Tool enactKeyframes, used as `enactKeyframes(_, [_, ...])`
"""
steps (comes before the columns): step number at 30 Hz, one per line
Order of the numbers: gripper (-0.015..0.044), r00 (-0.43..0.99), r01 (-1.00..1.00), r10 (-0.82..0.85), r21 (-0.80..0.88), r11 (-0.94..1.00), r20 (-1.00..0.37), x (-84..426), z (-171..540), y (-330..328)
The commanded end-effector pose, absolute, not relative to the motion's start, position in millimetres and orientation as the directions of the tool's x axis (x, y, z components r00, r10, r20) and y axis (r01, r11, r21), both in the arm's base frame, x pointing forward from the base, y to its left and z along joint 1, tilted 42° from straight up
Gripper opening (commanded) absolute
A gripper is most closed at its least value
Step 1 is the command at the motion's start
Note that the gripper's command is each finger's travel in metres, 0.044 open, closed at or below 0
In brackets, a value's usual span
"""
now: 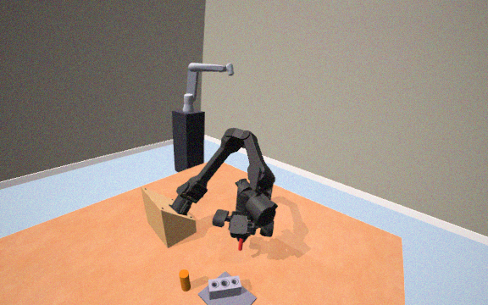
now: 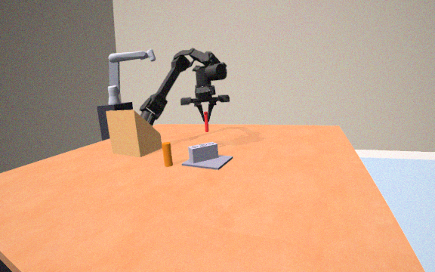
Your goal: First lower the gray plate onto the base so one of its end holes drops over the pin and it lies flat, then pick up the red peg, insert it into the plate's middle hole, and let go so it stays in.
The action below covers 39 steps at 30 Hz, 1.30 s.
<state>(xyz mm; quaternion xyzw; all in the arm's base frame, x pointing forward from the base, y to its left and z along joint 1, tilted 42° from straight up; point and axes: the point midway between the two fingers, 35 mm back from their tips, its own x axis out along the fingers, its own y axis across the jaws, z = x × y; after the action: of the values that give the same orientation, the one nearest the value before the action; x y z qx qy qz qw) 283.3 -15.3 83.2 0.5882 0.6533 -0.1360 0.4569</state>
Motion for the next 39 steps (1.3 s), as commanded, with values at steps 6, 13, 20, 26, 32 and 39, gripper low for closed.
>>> enactKeyframes(6, [0.0, 0.112, 0.89, 0.641, 0.364, 0.275, -0.759, 297, 69, -36])
enactKeyframes(13, [0.0, 0.111, 0.889, 0.642, 0.365, 0.277, -0.758, 304, 56, -51])
enactKeyframes(20, [0.0, 0.111, 0.889, 0.644, 0.366, 0.276, -0.756, 310, 41, -67])
enactKeyframes(26, [0.0, 0.113, 0.889, 0.647, 0.367, 0.273, -0.755, 314, 28, -81])
enactKeyframes(32, [0.0, 0.11, 0.886, 0.649, 0.37, 0.278, -0.753, 317, 15, -93])
enactKeyframes(39, [0.0, 0.109, 0.883, 0.653, 0.375, 0.282, -0.749, 319, 3, -105])
